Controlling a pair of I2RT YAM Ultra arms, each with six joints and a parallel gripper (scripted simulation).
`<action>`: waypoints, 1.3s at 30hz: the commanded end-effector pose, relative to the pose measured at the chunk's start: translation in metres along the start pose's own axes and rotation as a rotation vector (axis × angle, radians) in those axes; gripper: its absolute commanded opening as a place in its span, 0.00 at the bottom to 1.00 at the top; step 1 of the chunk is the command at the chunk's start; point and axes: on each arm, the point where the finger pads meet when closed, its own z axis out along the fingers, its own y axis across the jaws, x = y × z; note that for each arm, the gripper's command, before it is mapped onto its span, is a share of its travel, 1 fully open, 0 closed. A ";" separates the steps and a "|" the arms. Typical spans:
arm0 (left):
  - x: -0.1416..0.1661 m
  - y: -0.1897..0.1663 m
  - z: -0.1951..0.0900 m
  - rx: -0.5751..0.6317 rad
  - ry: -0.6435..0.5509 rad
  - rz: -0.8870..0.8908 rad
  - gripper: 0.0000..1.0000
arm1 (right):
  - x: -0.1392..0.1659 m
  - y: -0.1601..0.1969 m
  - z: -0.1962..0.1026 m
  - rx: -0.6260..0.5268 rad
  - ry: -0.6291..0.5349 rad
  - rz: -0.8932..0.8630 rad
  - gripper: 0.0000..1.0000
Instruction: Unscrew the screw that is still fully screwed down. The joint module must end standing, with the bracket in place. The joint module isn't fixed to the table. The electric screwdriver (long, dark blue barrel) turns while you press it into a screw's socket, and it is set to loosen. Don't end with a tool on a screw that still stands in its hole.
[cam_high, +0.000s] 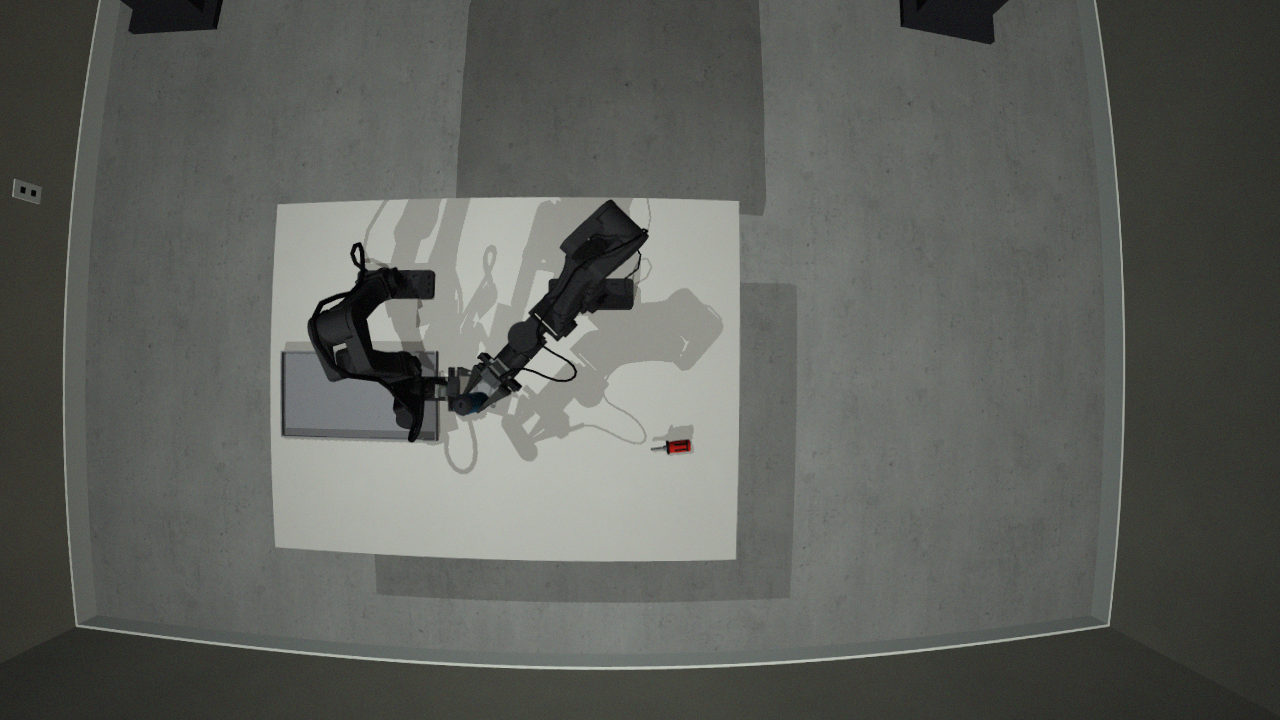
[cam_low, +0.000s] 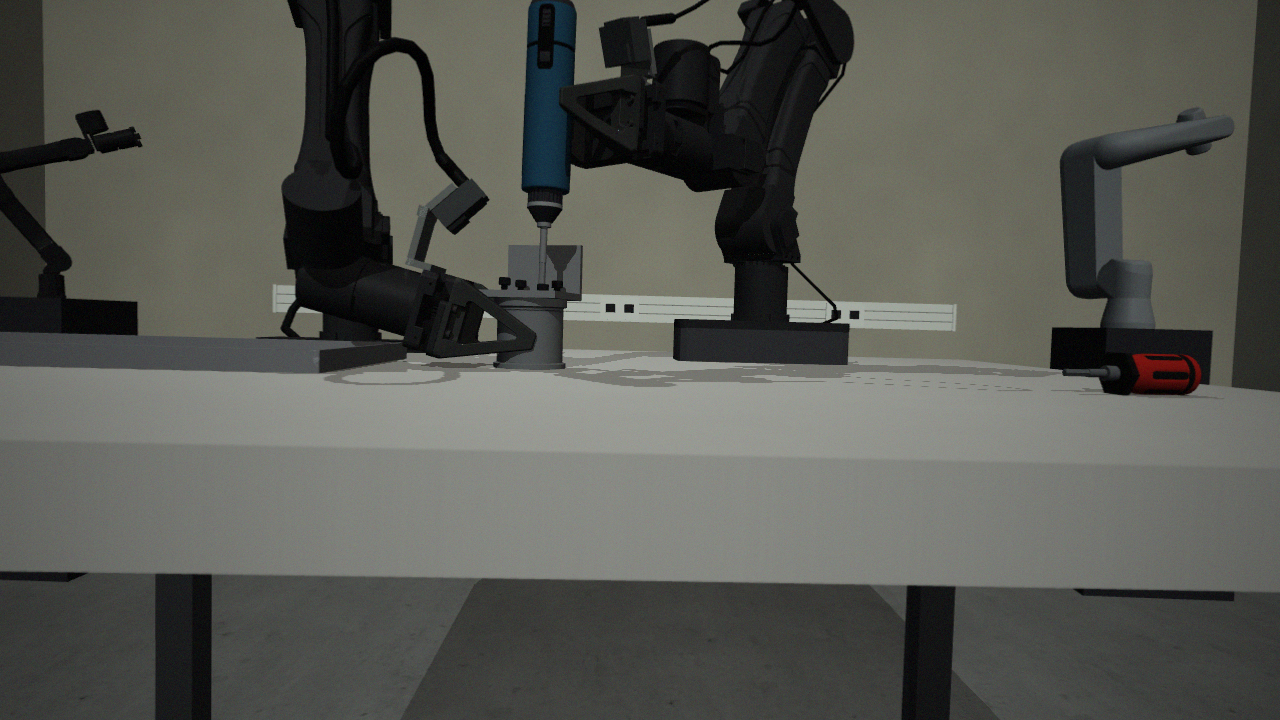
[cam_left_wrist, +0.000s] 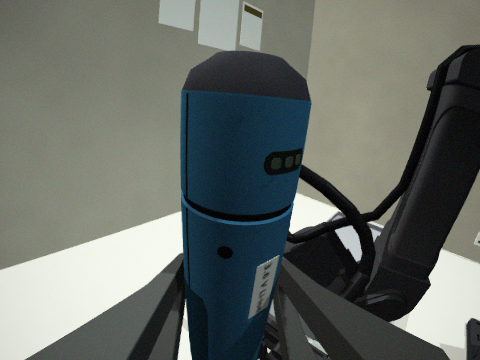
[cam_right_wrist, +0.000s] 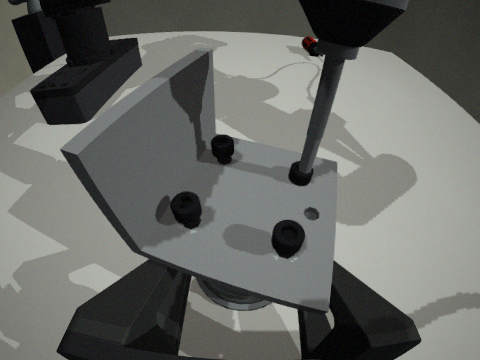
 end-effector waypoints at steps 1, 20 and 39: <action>-0.014 -0.004 0.000 0.015 -0.060 -0.003 0.42 | -0.003 0.001 0.001 -0.006 -0.007 -0.010 0.59; -0.015 -0.003 -0.002 0.014 -0.069 -0.003 0.42 | -0.003 0.001 0.001 -0.006 -0.007 -0.010 0.59; -0.006 -0.002 -0.003 0.011 -0.044 -0.002 0.42 | -0.003 0.001 0.001 -0.006 -0.007 -0.010 0.59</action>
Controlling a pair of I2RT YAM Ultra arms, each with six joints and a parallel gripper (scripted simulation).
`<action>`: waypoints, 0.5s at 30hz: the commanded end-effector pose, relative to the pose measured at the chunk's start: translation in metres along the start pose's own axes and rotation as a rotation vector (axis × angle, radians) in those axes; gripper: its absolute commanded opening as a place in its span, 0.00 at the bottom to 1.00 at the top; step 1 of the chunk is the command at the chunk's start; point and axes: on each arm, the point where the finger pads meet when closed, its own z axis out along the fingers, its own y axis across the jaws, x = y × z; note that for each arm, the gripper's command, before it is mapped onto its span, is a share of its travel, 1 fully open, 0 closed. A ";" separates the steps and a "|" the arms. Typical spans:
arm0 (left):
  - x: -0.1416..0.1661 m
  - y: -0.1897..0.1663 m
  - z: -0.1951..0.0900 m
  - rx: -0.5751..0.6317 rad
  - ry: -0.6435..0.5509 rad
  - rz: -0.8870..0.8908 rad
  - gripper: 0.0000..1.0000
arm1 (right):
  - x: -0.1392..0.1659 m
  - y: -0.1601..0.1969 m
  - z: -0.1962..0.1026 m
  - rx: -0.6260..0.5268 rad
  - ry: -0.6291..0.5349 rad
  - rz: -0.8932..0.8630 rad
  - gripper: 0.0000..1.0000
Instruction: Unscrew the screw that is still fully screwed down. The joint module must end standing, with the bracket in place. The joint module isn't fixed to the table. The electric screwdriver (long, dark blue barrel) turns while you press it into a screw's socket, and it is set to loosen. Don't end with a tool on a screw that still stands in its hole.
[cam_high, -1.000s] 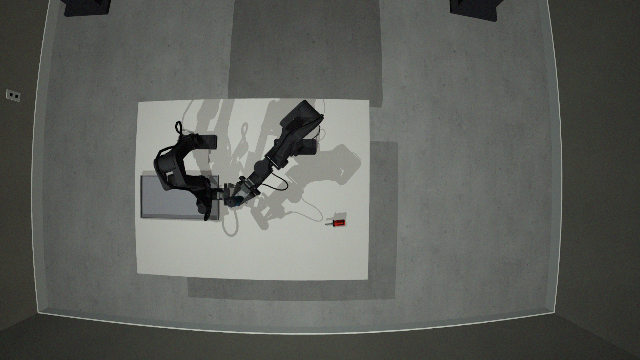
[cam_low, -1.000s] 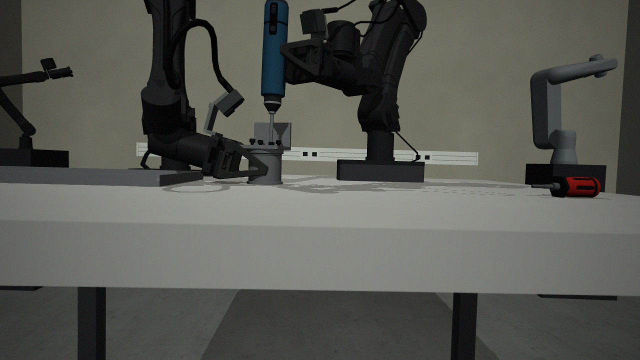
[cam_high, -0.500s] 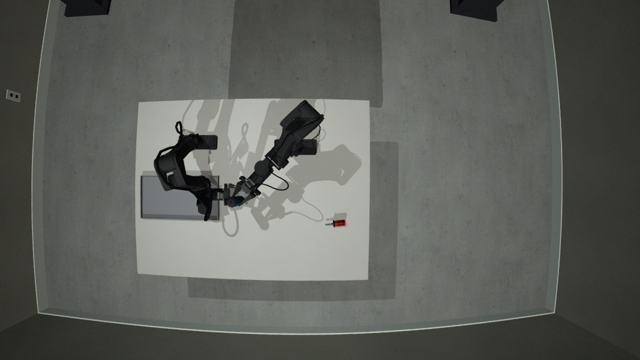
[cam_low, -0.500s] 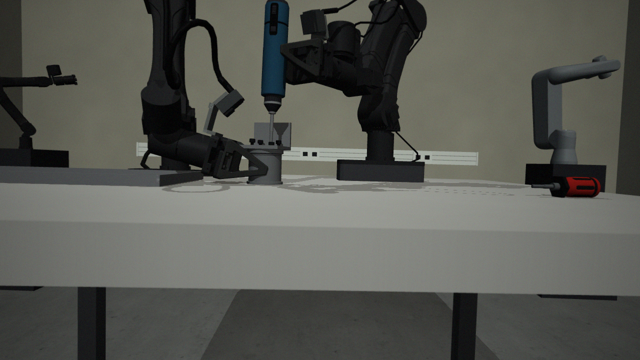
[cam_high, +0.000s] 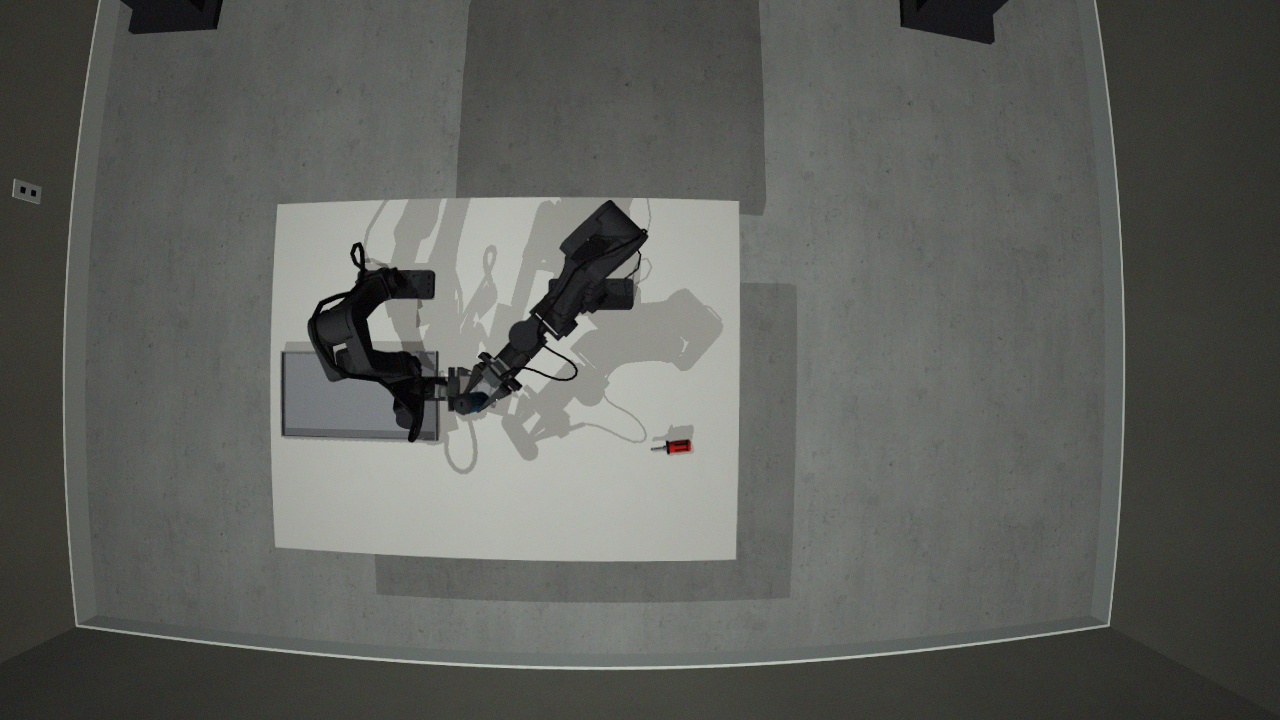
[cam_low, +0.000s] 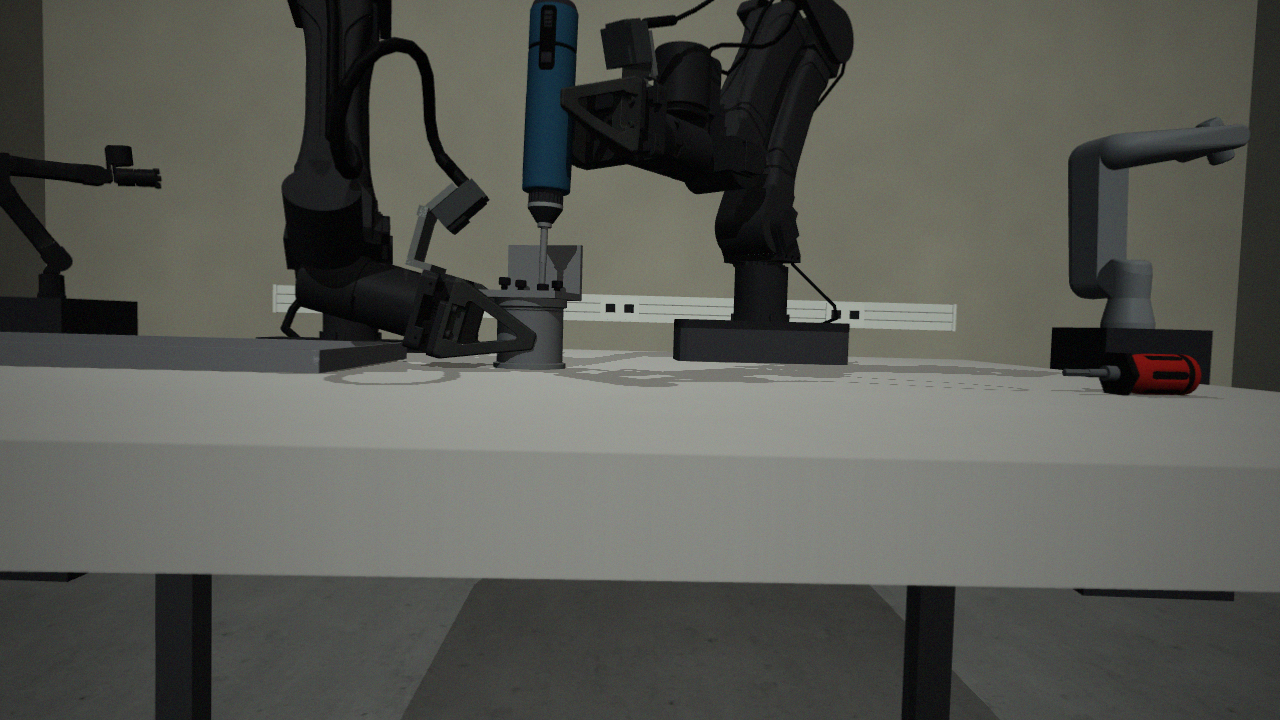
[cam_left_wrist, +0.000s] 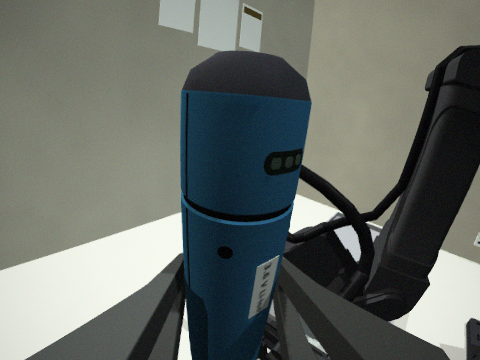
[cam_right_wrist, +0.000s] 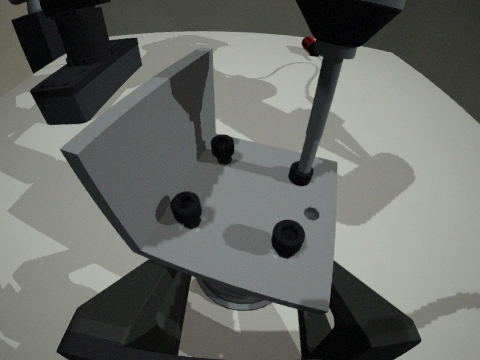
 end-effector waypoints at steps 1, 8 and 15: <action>-0.006 -0.001 -0.003 0.010 -0.037 -0.002 0.42 | -0.003 0.001 0.001 -0.006 -0.007 -0.010 0.59; -0.019 -0.001 0.001 0.009 -0.072 -0.003 0.42 | -0.003 0.001 0.001 -0.006 -0.007 -0.010 0.59; -0.015 -0.001 0.001 0.009 -0.061 -0.002 0.42 | -0.003 0.001 0.001 -0.006 -0.007 -0.010 0.59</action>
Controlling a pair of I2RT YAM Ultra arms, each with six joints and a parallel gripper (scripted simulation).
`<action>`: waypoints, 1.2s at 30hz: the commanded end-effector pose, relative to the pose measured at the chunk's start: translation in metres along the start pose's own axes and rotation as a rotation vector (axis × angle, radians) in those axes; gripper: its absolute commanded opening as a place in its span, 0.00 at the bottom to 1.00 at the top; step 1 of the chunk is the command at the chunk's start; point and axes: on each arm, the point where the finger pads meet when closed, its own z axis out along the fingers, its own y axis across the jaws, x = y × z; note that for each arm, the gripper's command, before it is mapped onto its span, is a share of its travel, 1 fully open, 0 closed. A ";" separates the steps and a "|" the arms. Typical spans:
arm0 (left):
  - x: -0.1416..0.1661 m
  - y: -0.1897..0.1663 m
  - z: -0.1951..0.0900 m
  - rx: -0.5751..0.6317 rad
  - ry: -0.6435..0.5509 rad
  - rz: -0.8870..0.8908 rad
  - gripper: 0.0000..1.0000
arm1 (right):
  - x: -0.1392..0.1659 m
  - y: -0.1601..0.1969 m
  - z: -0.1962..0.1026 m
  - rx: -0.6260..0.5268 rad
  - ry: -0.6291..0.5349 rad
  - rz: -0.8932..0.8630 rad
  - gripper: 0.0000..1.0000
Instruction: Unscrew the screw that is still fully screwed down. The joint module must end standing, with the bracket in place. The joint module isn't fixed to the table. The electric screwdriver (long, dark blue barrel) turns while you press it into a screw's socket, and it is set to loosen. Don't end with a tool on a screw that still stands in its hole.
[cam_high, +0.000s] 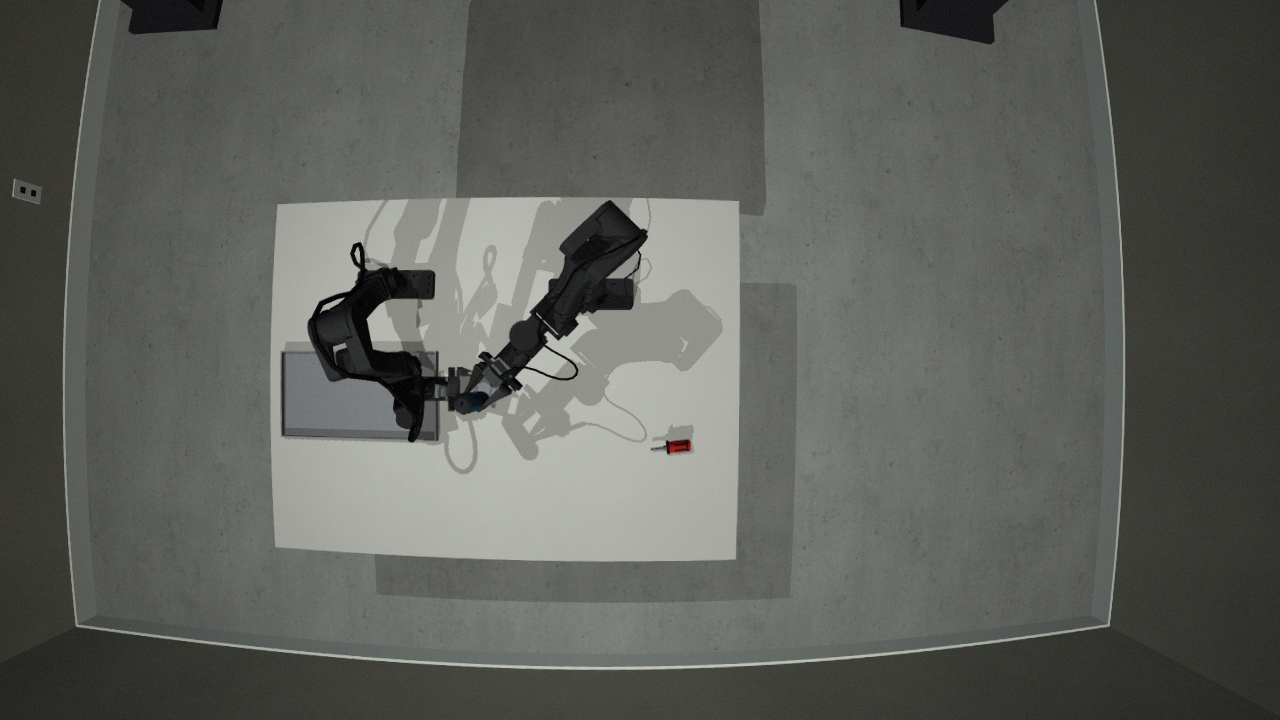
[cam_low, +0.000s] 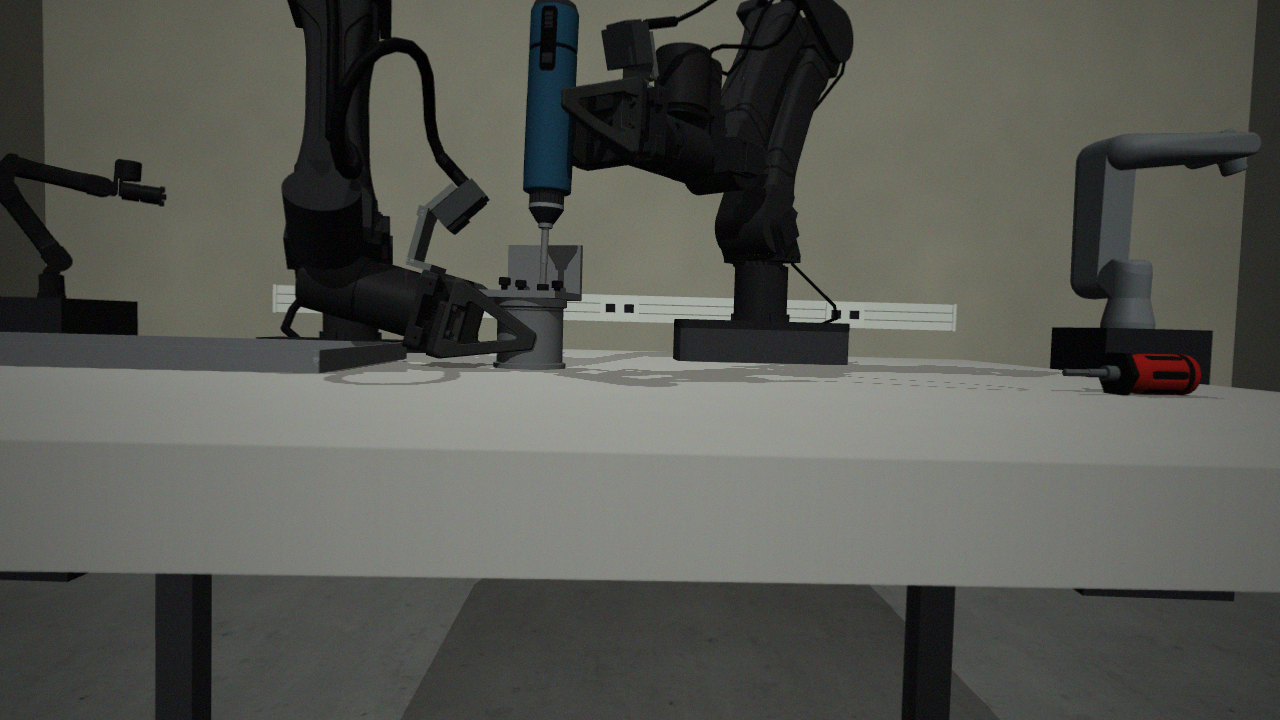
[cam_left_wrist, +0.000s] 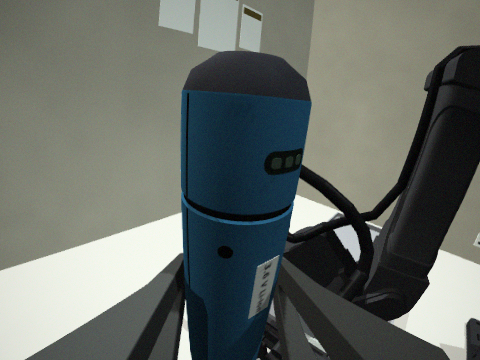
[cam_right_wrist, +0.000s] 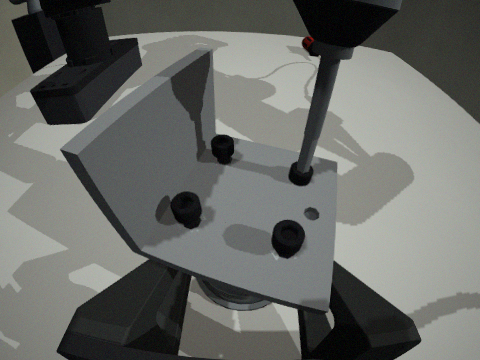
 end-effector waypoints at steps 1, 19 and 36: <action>-0.012 -0.001 0.002 0.009 -0.048 -0.002 0.42 | -0.003 0.001 0.001 -0.006 -0.007 -0.010 0.59; -0.004 -0.001 -0.003 0.008 -0.034 -0.002 0.42 | -0.003 0.001 0.001 -0.006 -0.007 -0.010 0.59; -0.010 -0.001 0.000 0.008 -0.052 -0.002 0.42 | -0.003 0.001 0.001 -0.006 -0.007 -0.010 0.59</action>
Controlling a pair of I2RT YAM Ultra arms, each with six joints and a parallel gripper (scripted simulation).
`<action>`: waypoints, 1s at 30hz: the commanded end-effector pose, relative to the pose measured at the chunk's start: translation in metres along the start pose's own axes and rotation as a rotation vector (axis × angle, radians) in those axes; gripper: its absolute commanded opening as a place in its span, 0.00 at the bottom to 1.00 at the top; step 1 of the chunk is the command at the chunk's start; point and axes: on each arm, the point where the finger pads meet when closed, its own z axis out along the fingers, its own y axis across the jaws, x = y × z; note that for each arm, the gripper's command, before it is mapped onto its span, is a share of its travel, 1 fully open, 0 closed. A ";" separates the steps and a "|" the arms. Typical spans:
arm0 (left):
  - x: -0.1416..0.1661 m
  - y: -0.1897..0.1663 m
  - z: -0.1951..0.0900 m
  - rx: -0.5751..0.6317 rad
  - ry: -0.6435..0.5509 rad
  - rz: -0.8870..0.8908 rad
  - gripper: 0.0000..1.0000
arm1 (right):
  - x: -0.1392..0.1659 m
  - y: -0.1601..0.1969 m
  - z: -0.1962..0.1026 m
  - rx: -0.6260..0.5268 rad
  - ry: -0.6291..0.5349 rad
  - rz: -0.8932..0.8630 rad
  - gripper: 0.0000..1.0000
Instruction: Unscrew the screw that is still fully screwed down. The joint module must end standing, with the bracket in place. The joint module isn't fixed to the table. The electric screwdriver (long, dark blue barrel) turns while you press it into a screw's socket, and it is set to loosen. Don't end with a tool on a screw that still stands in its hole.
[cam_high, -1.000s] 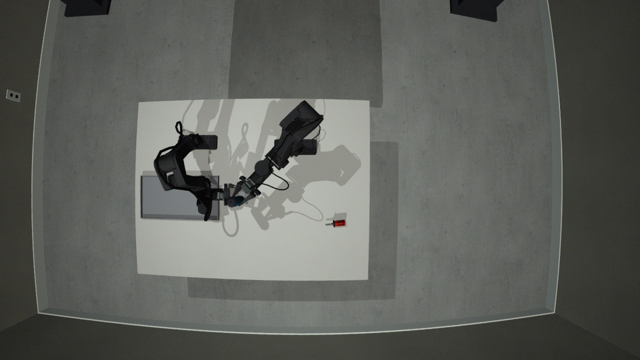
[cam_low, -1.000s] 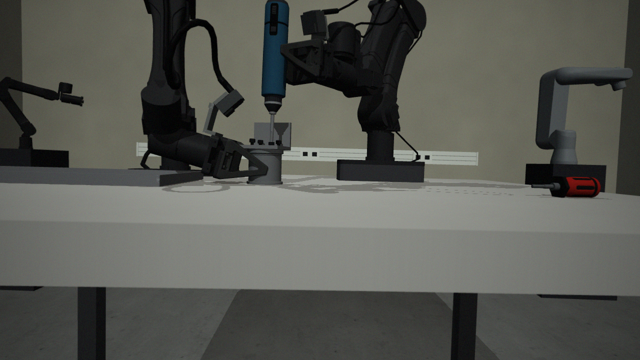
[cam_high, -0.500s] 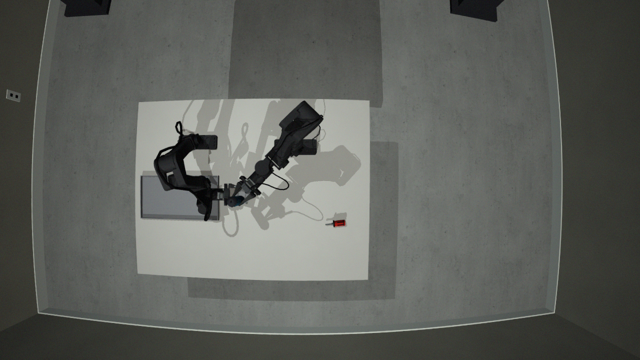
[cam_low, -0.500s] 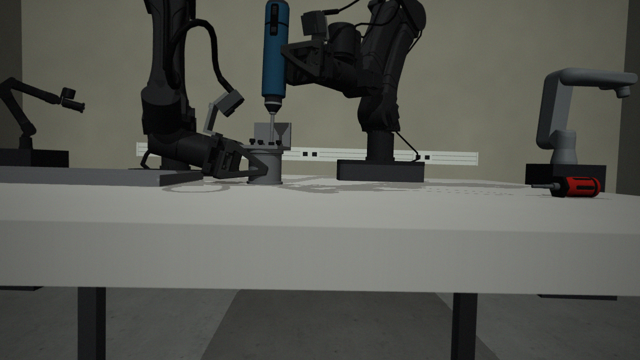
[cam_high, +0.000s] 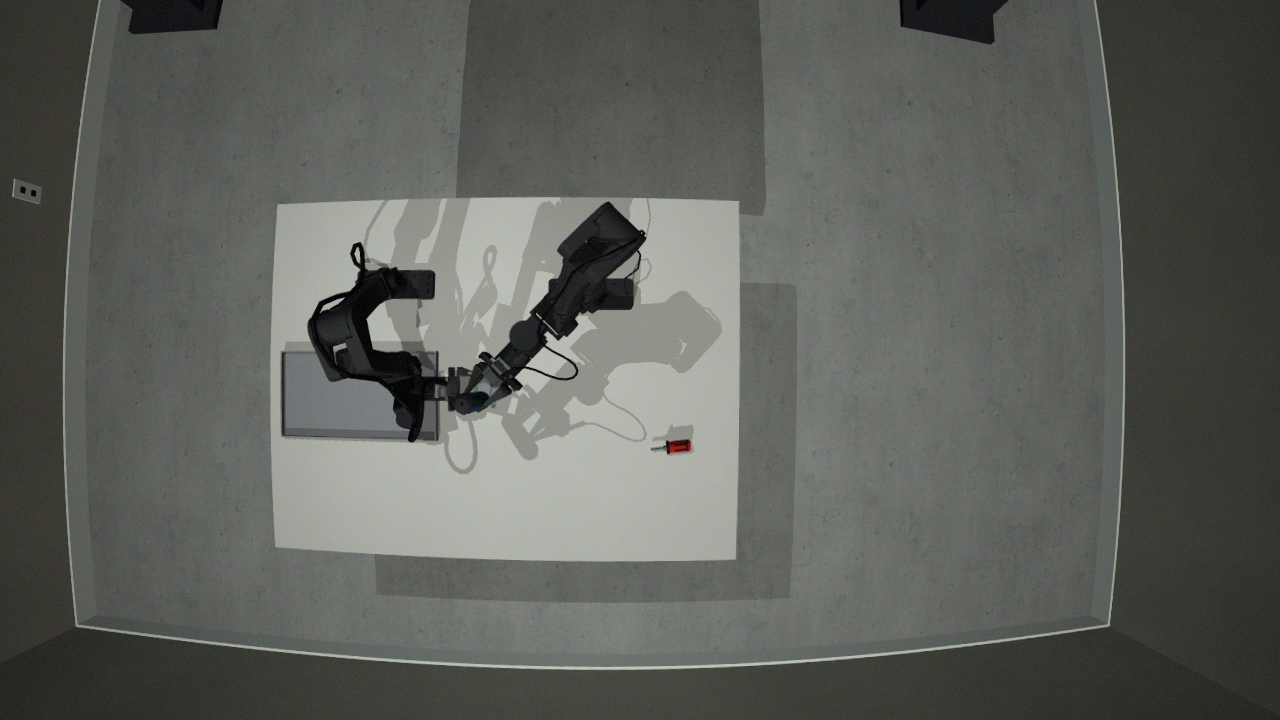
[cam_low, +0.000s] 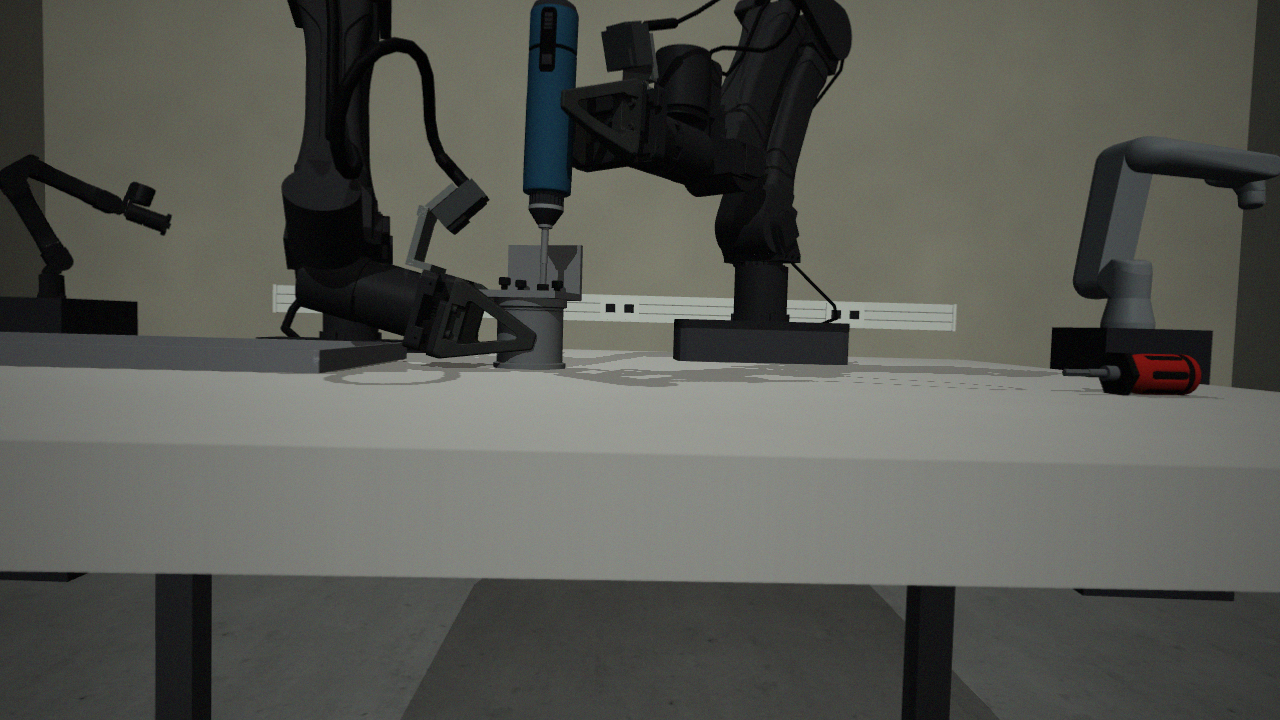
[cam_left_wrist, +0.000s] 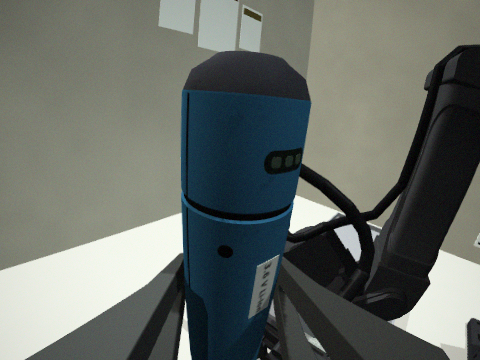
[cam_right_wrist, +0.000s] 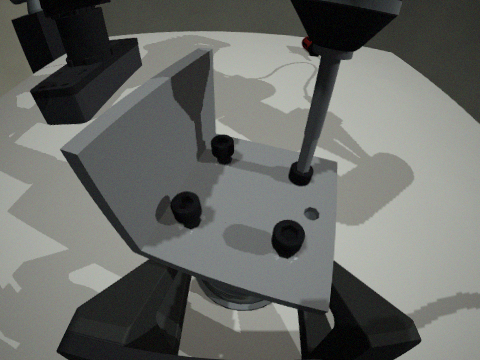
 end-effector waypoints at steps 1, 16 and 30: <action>-0.011 -0.001 -0.002 0.008 -0.048 -0.002 0.42 | -0.003 0.001 0.001 -0.006 -0.007 -0.010 0.59; -0.002 -0.001 -0.002 0.008 -0.025 -0.002 0.42 | -0.003 0.001 0.001 -0.006 -0.007 -0.010 0.59; -0.019 -0.001 0.001 0.008 -0.070 -0.003 0.42 | -0.003 0.001 0.001 -0.006 -0.007 -0.010 0.59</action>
